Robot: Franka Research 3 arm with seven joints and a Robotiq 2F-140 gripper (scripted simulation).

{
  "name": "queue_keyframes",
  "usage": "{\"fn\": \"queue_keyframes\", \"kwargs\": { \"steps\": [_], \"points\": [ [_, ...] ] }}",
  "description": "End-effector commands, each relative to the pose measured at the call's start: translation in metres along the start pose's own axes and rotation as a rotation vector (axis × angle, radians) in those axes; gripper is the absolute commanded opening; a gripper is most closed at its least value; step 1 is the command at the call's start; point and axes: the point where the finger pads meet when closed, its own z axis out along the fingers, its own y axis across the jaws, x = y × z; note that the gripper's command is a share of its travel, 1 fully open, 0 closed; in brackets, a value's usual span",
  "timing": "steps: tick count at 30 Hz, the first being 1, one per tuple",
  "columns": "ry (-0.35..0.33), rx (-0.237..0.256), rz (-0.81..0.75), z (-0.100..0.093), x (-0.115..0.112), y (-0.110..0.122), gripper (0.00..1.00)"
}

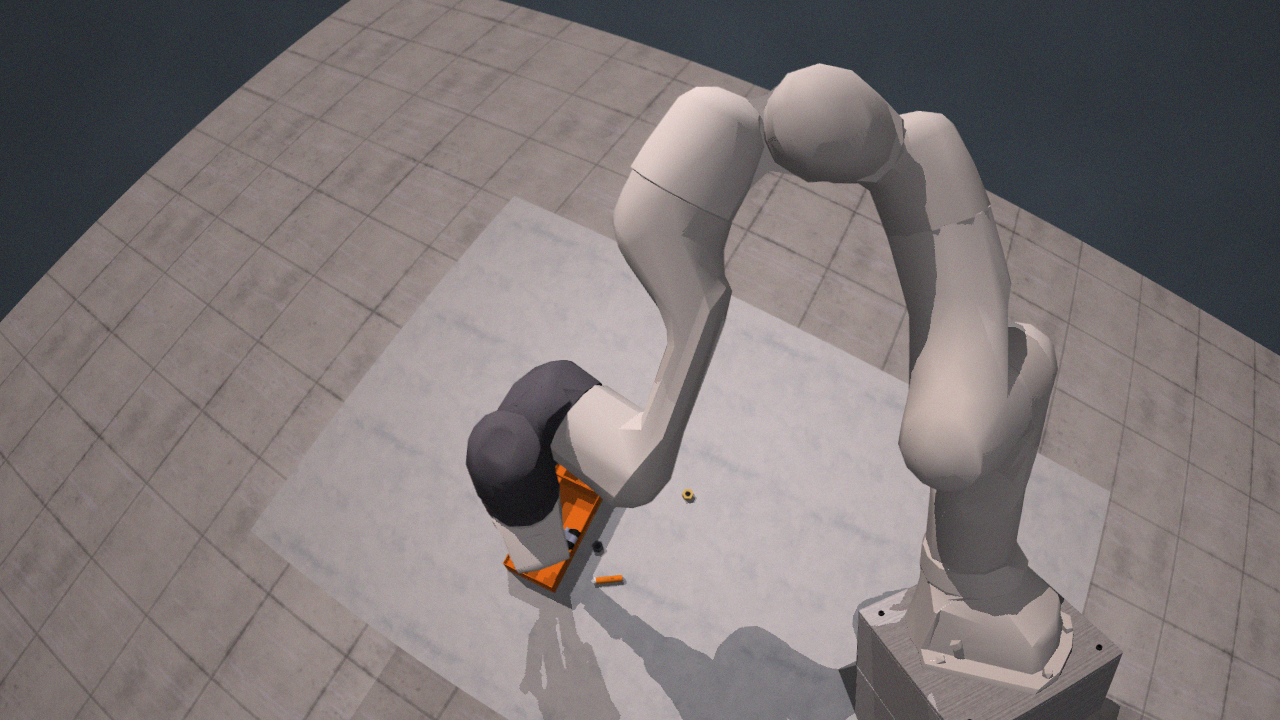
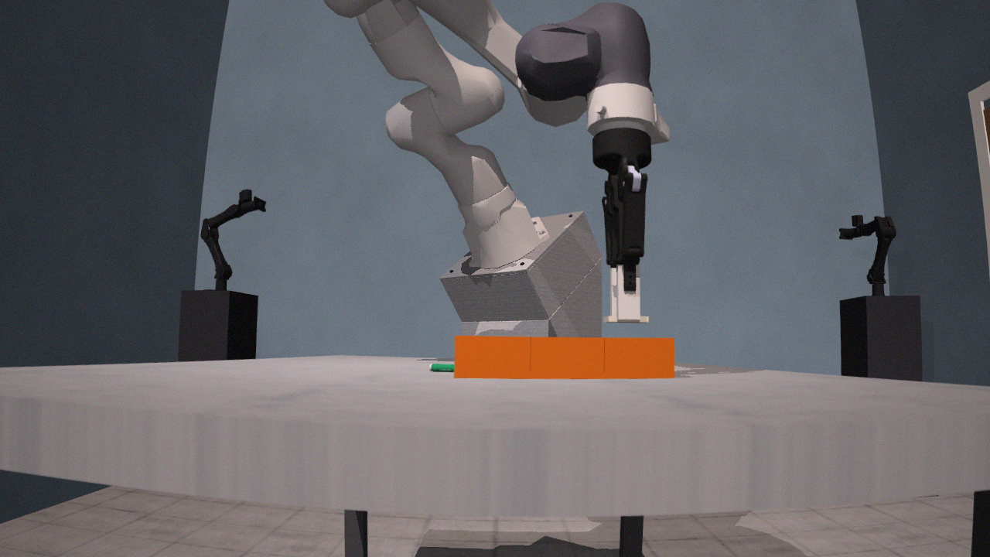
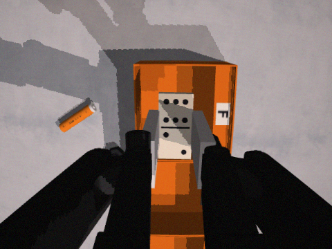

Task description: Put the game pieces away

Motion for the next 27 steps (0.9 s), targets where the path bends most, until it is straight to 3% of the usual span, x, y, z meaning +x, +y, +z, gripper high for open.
{"fn": "queue_keyframes", "kwargs": {
  "steps": [1,17,27],
  "points": [
    [0.0,0.002,-0.013,-0.001,0.002,0.0,0.13],
    [0.0,0.002,-0.013,-0.001,0.004,0.001,0.13],
    [0.0,0.002,-0.013,0.015,0.004,0.001,0.13]
  ]
}}
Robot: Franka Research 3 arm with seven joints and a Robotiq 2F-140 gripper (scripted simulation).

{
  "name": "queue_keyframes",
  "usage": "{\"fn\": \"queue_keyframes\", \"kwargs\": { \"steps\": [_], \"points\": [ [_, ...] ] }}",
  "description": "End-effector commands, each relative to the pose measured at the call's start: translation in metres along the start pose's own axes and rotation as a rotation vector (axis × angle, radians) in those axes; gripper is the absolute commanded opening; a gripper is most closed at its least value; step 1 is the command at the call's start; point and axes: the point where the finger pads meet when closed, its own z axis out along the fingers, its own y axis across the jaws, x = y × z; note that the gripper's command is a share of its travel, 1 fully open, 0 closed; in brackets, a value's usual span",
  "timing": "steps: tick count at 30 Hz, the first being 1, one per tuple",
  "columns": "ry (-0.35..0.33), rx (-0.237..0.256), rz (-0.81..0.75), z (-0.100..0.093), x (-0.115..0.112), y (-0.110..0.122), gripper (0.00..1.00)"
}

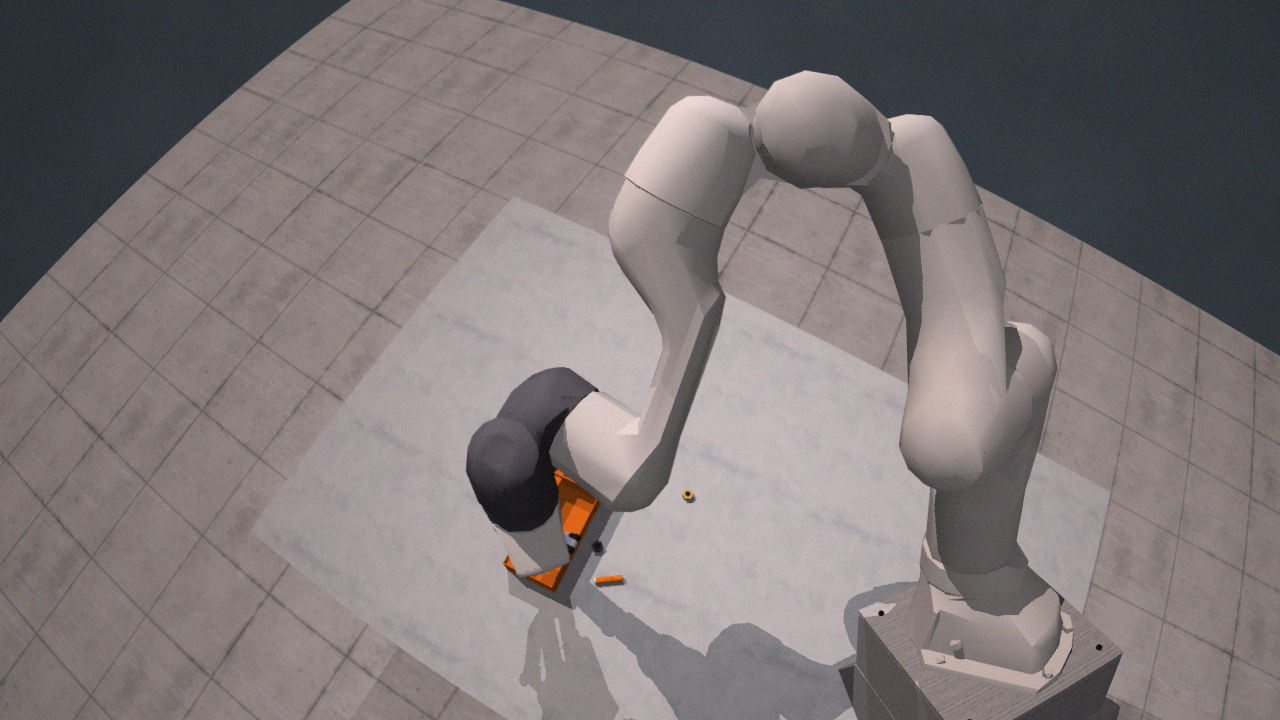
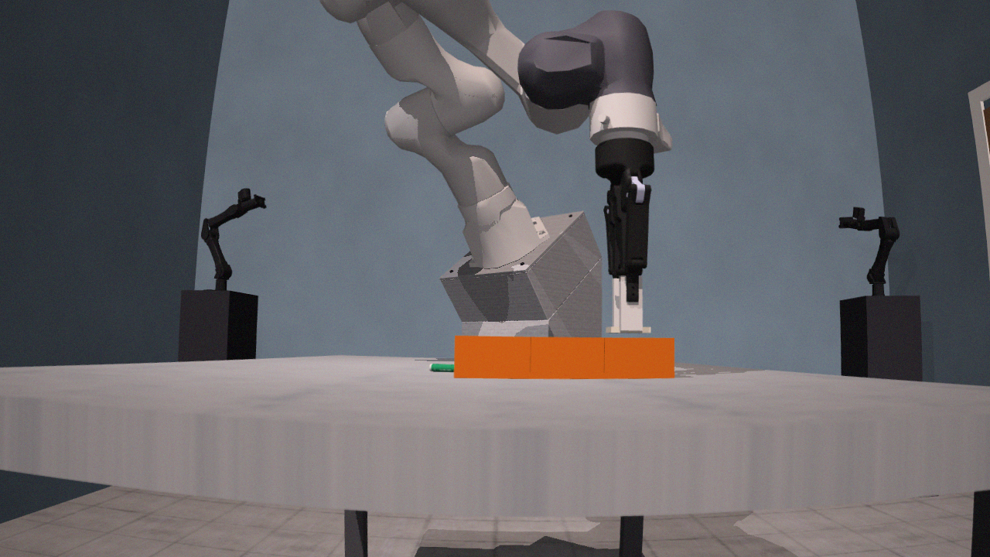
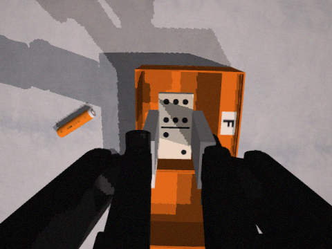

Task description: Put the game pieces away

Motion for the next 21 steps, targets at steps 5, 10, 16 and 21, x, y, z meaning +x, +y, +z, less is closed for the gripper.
{"fn": "queue_keyframes", "kwargs": {
  "steps": [5,10,16,21],
  "points": [
    [-0.002,-0.007,0.004,0.013,0.0,0.003,0.13],
    [-0.002,-0.007,0.004,0.023,0.0,0.003,0.13],
    [-0.002,-0.007,0.004,0.031,0.0,0.003,0.13],
    [-0.002,-0.007,0.004,0.038,0.0,0.003,0.13]
  ]
}}
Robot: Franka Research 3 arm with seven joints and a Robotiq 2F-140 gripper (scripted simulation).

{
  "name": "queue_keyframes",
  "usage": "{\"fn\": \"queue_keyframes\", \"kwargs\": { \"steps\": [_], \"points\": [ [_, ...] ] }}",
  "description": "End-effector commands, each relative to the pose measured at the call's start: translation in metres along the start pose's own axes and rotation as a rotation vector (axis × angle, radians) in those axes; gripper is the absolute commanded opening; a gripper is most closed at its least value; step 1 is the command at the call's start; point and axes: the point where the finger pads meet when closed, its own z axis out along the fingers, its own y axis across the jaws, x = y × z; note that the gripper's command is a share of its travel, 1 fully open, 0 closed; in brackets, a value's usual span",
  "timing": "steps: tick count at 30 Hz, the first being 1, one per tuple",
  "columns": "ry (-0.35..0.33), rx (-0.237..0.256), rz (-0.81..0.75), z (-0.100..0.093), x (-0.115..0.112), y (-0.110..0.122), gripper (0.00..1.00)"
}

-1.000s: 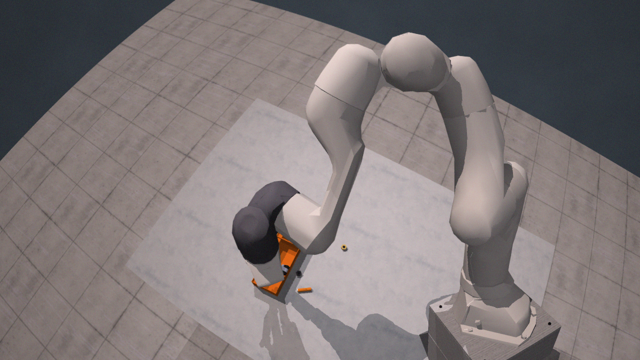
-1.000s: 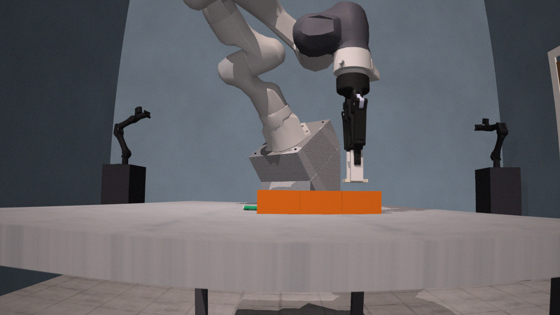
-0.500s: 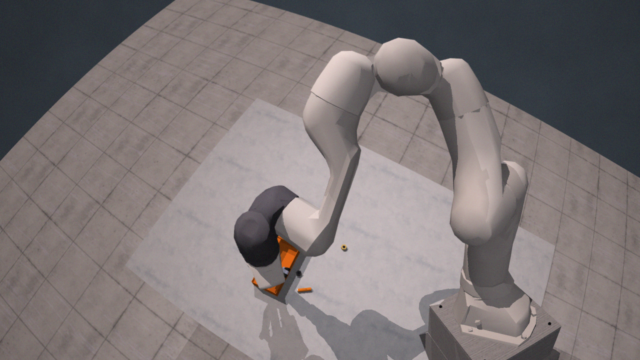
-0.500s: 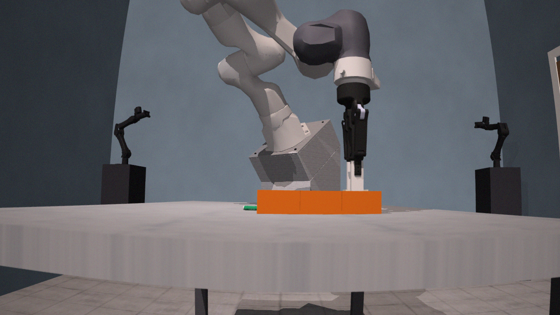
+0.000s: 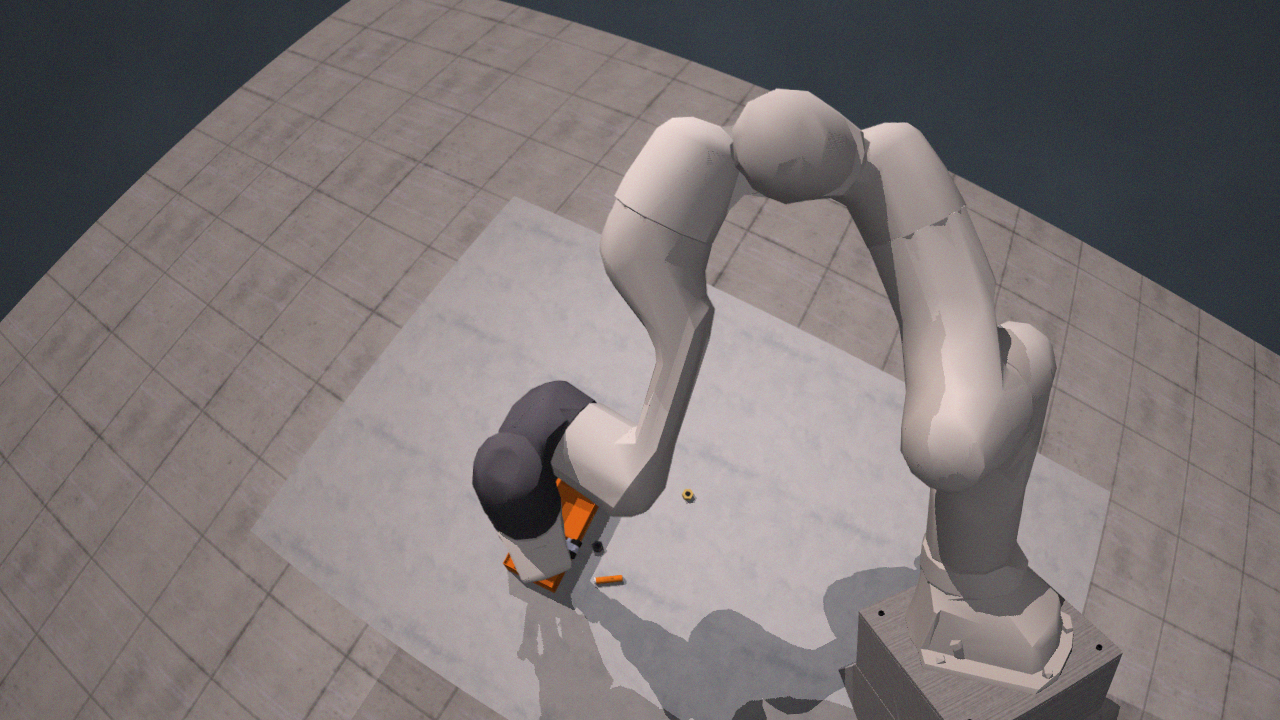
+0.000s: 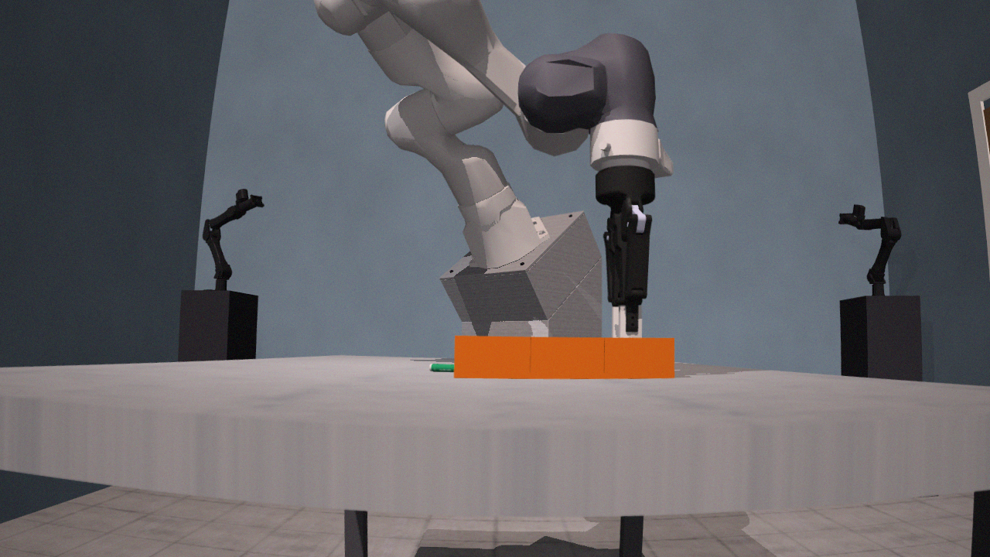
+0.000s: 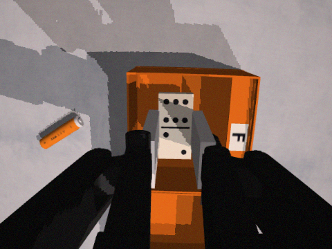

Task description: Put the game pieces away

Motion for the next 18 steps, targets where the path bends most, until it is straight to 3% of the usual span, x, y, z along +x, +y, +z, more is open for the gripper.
{"fn": "queue_keyframes", "kwargs": {
  "steps": [1,14,15,18],
  "points": [
    [0.002,-0.008,0.01,0.0021,0.0011,0.0031,0.13],
    [0.002,-0.008,0.01,0.0021,0.0012,0.0041,0.13],
    [0.002,-0.008,0.01,0.0021,0.0012,0.0041,0.19],
    [0.002,-0.008,0.01,0.0021,0.0012,0.0041,0.19]
  ]
}}
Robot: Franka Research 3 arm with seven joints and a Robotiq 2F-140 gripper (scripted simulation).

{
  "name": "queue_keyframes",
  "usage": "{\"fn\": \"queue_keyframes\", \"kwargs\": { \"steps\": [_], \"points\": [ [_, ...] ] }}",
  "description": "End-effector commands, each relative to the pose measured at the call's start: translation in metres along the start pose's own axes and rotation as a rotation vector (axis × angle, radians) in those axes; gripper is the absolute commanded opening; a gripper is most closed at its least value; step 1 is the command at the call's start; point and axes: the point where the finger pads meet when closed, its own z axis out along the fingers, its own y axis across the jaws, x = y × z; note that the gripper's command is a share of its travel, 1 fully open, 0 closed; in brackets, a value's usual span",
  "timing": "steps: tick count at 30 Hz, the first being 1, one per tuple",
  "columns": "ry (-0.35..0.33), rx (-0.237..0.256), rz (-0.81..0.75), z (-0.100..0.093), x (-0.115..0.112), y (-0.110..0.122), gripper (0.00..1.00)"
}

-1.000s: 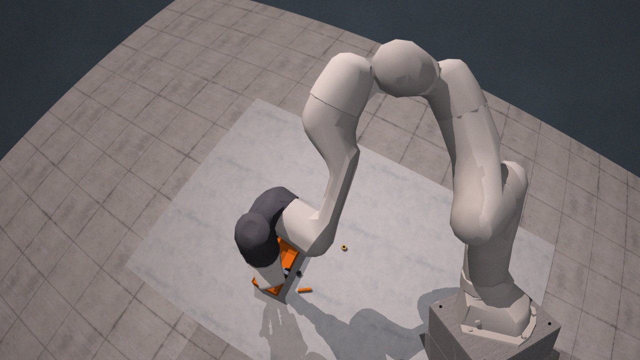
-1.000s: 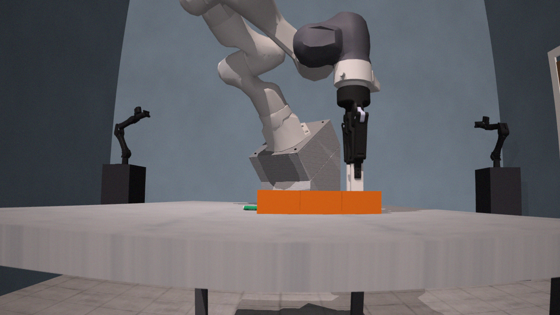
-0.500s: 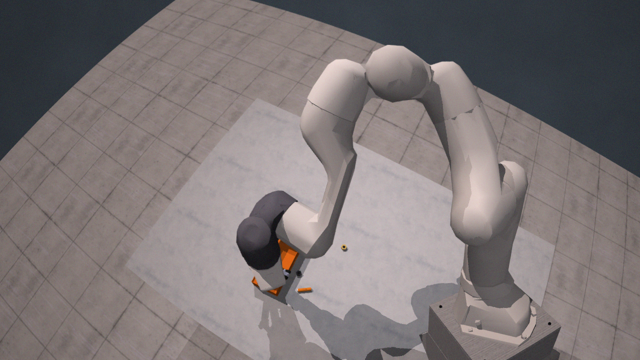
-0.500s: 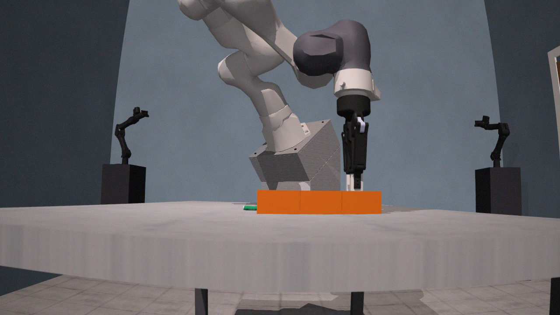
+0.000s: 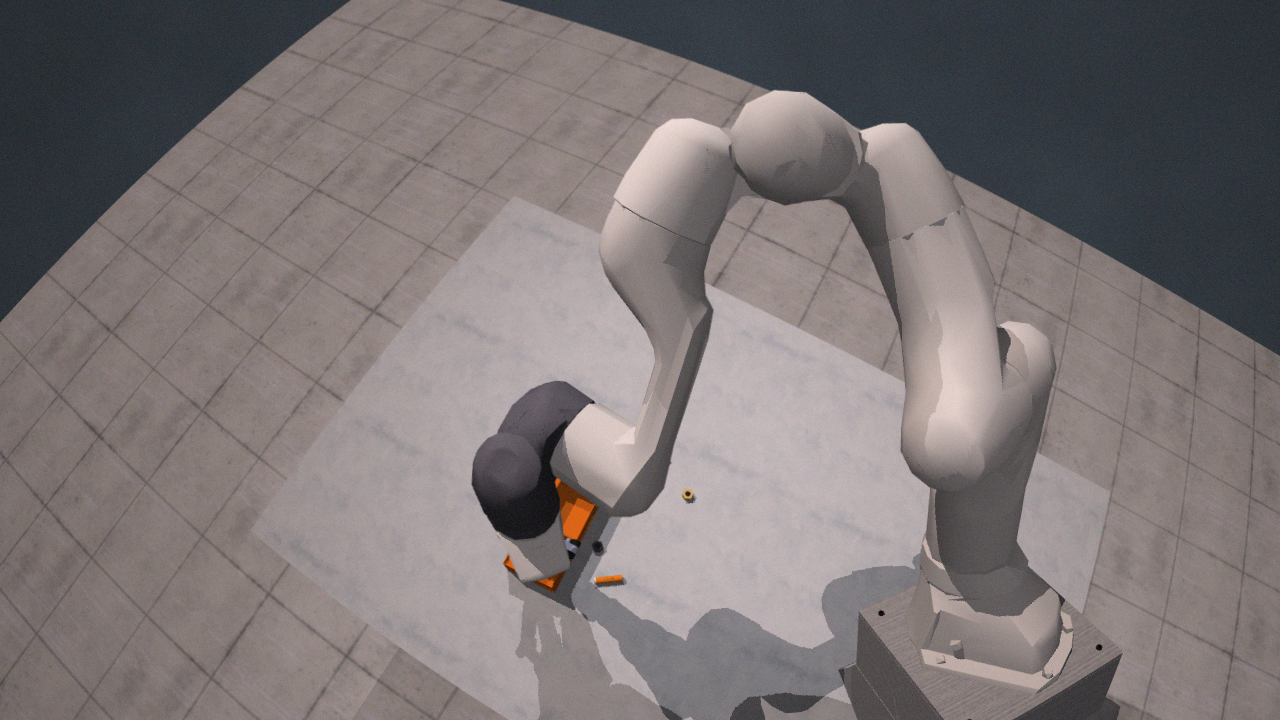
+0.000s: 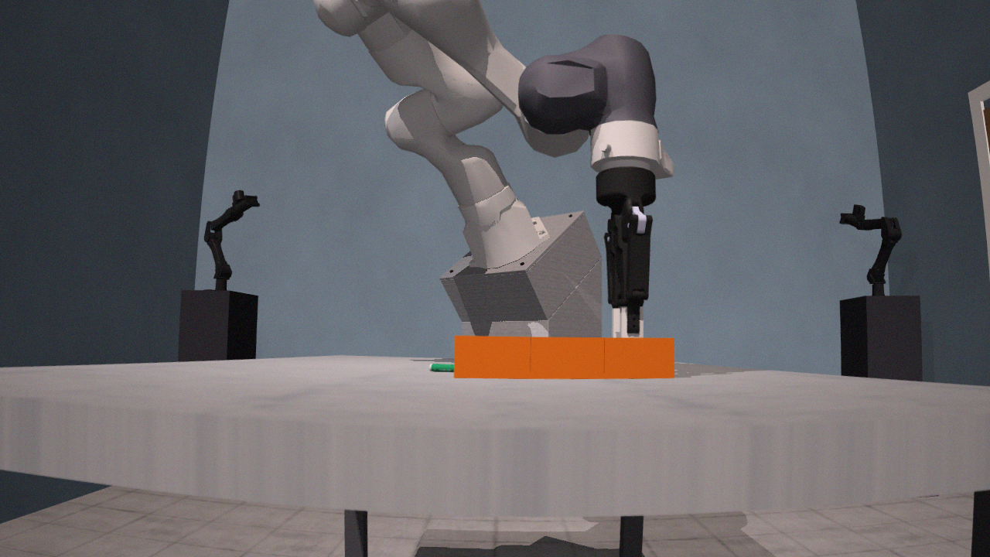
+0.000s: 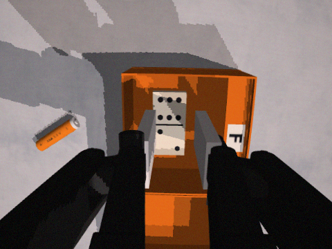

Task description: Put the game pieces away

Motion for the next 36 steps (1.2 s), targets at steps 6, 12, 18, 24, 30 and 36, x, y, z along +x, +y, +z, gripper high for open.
{"fn": "queue_keyframes", "kwargs": {
  "steps": [6,12,18,24,30,36],
  "points": [
    [0.001,-0.004,0.003,0.0,0.001,0.002,0.19],
    [0.001,-0.004,0.003,0.0,0.001,0.002,0.19],
    [0.001,-0.004,0.003,-0.005,0.001,0.002,0.19],
    [0.001,-0.004,0.003,-0.013,0.001,0.001,0.19],
    [0.001,-0.004,0.003,-0.019,0.001,0.001,0.19],
    [0.001,-0.004,0.003,-0.027,0.001,0.001,0.19]
  ]
}}
